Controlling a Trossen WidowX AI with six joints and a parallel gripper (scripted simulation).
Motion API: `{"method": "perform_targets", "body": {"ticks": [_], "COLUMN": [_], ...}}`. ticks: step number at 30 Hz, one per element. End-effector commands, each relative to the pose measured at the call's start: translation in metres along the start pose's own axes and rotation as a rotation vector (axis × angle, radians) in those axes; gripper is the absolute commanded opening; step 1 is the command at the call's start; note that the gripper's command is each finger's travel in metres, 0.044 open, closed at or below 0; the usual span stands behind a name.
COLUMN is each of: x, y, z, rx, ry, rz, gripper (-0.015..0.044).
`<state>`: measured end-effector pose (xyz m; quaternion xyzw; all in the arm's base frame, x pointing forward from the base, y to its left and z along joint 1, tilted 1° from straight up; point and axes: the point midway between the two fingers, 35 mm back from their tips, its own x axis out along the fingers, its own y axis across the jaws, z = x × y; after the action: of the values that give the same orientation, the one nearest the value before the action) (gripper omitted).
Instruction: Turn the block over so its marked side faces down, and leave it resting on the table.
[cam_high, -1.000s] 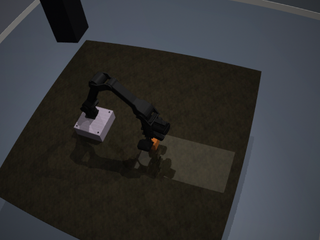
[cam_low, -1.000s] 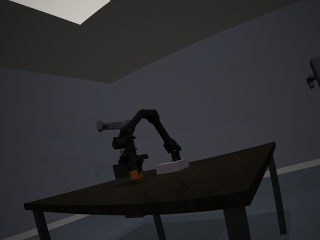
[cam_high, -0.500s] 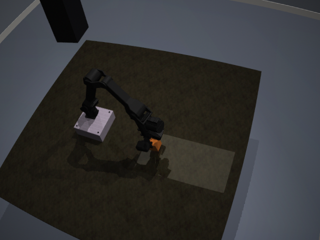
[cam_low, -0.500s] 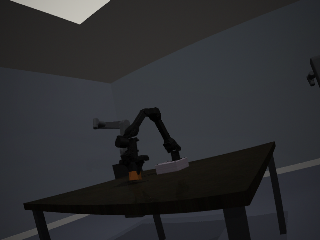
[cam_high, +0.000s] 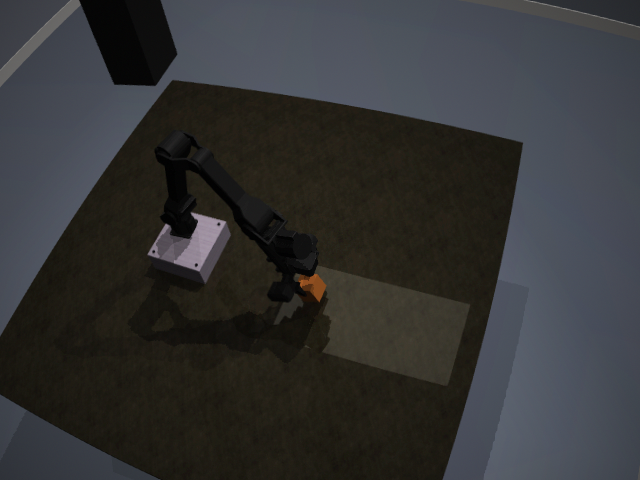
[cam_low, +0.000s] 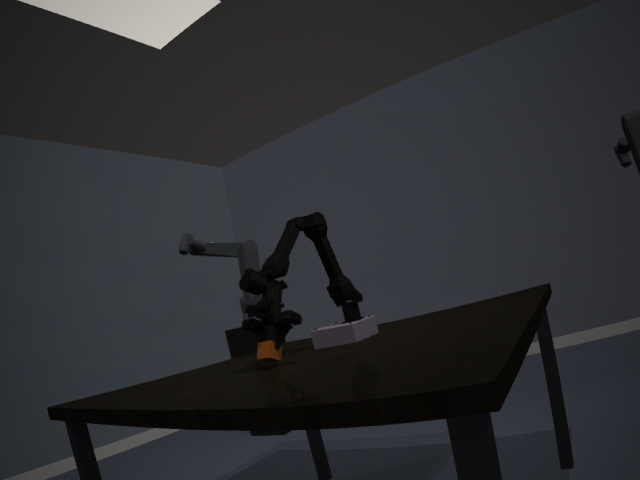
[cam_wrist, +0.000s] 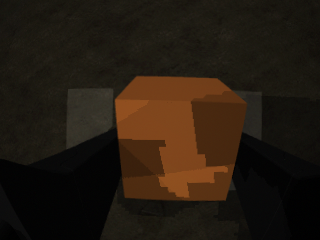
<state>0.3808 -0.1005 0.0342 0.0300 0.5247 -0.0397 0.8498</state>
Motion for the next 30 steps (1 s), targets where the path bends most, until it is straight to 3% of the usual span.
{"method": "perform_targets", "body": {"ticks": [1, 10, 30], "x": [-0.003, -0.003, 0.03], "y": [0.001, 0.001, -0.002], "z": [-0.001, -0.002, -0.005], "rx": [-0.003, -0.004, 0.004], "ry": [-0.071, -0.116, -0.42], "rz": [0.003, 0.002, 0.002], "gripper": [0.0, 0.0, 0.0]}}
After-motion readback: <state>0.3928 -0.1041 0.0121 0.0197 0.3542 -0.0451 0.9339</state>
